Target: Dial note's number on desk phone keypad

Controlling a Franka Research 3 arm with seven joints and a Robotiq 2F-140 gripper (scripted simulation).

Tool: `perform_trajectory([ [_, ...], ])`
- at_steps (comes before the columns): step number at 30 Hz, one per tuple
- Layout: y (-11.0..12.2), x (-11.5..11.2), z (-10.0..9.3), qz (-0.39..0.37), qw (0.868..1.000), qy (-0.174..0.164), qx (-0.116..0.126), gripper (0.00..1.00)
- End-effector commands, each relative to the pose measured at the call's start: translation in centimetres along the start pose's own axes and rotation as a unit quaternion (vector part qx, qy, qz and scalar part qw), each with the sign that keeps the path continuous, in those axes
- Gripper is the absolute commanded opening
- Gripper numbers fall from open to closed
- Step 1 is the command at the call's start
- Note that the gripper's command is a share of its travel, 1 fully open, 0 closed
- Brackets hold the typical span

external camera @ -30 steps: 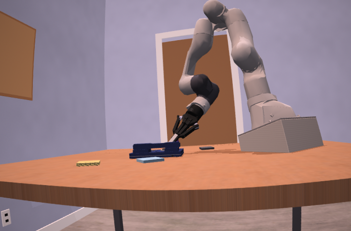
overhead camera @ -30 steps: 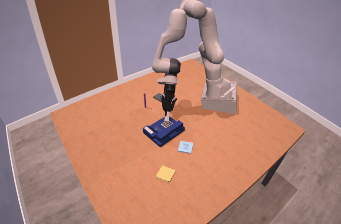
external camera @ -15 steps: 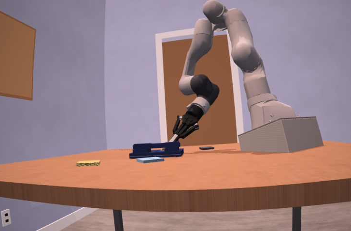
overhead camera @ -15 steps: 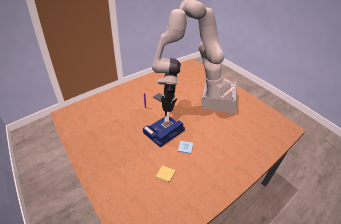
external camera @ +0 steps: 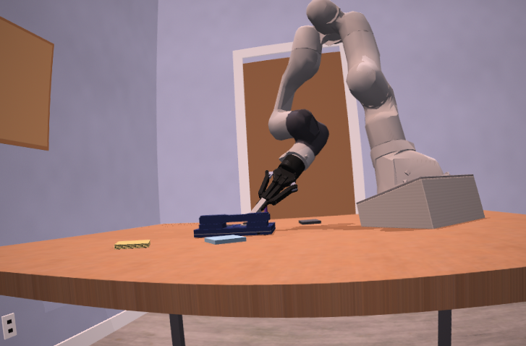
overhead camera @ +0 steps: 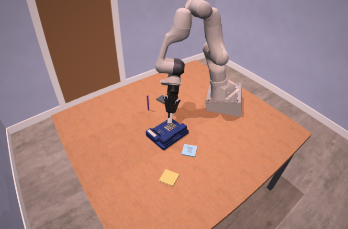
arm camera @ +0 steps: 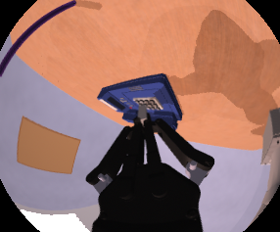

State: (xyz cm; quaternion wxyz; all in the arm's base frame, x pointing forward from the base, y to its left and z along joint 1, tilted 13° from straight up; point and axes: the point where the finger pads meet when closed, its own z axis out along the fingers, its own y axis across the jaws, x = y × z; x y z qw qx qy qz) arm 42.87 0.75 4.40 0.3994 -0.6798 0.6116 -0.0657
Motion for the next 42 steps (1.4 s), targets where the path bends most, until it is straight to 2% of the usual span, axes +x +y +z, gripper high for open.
perform_trajectory([
  [1, 0.0, -0.2, -0.2, 0.006, 1.0, 0.0, -0.002, 0.0],
  [11, -0.5, -0.2, 0.2, 0.006, 1.0, 0.0, -0.002, 0.0],
  [23, -2.3, -0.1, 1.4, 0.006, 1.0, 0.0, -0.002, 0.0],
  [42, -2.1, 0.2, 2.0, 0.006, 1.0, 0.0, -0.002, 0.0],
])
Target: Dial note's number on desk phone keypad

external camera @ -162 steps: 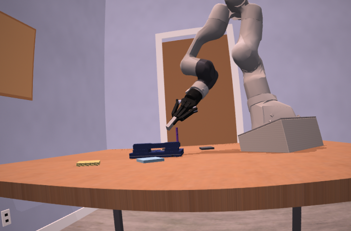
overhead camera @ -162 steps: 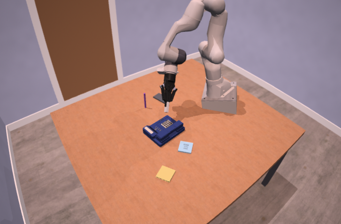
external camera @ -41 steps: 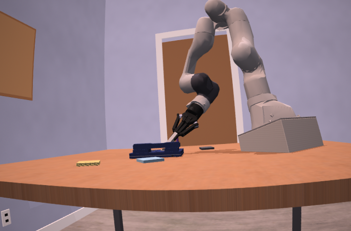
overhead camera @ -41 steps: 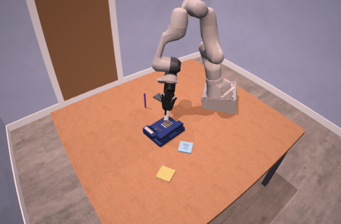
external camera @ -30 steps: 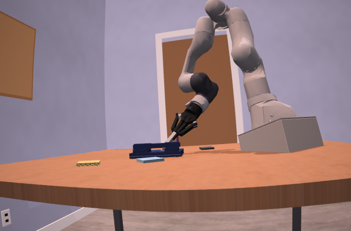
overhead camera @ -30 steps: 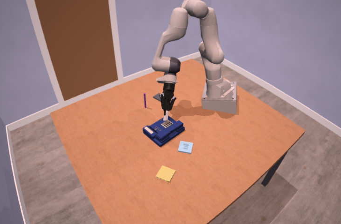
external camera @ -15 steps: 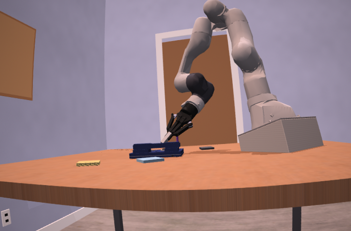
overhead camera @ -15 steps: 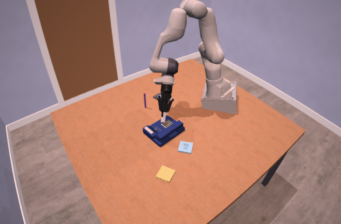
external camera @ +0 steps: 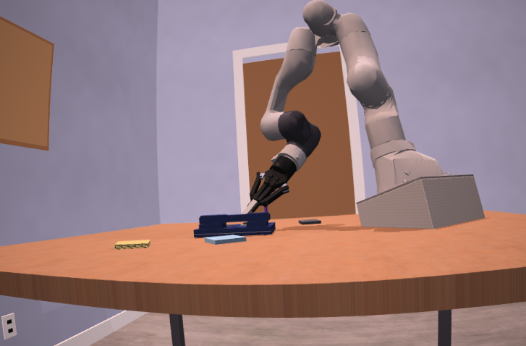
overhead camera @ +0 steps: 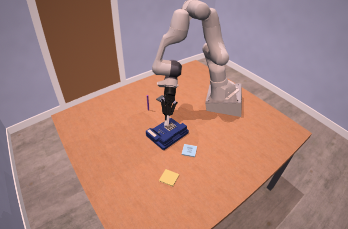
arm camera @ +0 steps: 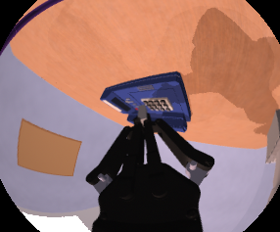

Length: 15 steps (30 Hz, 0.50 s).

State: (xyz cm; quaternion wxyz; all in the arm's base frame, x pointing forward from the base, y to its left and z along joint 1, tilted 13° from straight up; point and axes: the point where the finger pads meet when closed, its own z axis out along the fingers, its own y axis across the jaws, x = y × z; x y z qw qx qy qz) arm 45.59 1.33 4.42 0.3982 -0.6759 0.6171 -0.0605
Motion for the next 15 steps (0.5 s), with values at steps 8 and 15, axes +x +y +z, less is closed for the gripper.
perform_trajectory([
  [8, 0.08, 0.14, 0.18, -0.002, 1.0, 0.0, 0.0, 0.0],
  [15, 0.12, 0.19, 0.25, -0.002, 1.0, 0.0, 0.0, 0.0],
])
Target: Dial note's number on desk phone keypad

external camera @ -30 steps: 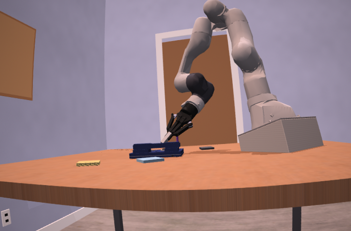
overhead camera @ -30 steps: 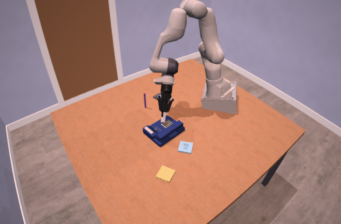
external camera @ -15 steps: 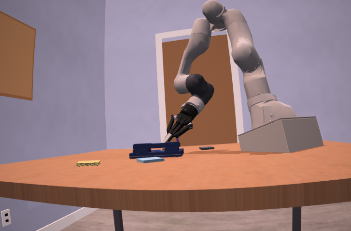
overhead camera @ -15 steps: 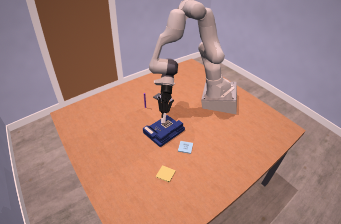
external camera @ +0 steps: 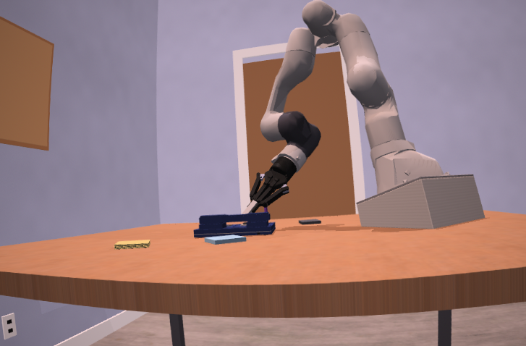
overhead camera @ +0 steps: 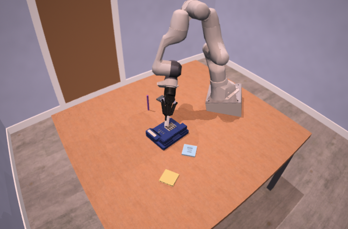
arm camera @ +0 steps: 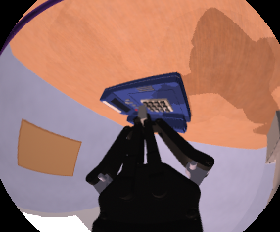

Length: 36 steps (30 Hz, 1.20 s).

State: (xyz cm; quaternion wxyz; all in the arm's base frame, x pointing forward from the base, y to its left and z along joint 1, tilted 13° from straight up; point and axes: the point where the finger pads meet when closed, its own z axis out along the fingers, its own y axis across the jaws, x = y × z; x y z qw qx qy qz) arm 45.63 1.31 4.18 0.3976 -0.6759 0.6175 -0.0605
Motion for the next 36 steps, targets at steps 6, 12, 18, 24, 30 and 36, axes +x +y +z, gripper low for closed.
perform_trajectory([
  [6, 0.03, 0.09, 0.11, -0.002, 1.0, 0.0, 0.001, 0.0],
  [12, 0.06, 0.13, 0.15, -0.002, 1.0, 0.0, 0.001, 0.0],
  [18, 0.1, 0.18, 0.21, -0.002, 1.0, 0.0, 0.001, 0.0],
  [24, 0.12, 0.21, 0.24, -0.002, 1.0, 0.0, 0.001, 0.0],
  [30, 0.15, 0.24, 0.28, -0.002, 1.0, 0.0, 0.001, 0.0],
  [36, 0.11, 0.2, 0.23, -0.002, 1.0, 0.0, 0.001, 0.0],
])
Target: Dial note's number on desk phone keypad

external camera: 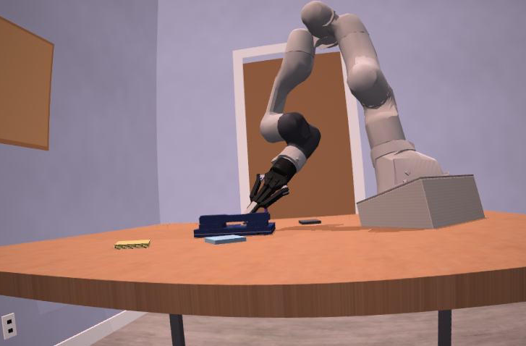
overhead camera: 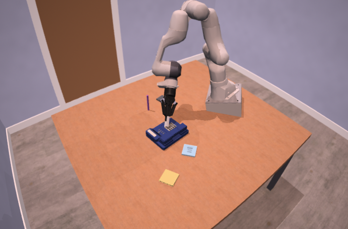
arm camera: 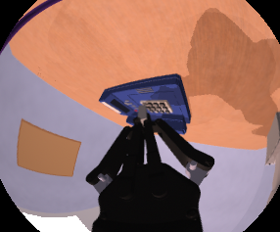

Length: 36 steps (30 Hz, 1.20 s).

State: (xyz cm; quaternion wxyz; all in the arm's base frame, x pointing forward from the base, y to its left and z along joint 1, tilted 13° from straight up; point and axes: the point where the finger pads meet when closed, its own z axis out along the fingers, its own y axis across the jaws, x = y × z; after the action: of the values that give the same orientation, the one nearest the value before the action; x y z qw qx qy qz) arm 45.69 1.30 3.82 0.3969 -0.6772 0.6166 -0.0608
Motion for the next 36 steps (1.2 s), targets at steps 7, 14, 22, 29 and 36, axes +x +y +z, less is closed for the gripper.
perform_trajectory([
  [7, -0.4, -0.4, -0.6, -0.001, 1.0, 0.0, 0.001, 0.0],
  [14, -0.6, -0.6, -0.8, -0.001, 1.0, 0.0, 0.002, 0.0],
  [22, -0.4, -1.0, -0.6, -0.001, 1.0, 0.0, 0.002, 0.0],
  [29, -0.1, -1.7, -0.2, -0.001, 1.0, 0.0, 0.002, 0.0],
  [36, 0.0, -2.0, 0.0, -0.001, 1.0, 0.0, 0.002, 0.0],
])
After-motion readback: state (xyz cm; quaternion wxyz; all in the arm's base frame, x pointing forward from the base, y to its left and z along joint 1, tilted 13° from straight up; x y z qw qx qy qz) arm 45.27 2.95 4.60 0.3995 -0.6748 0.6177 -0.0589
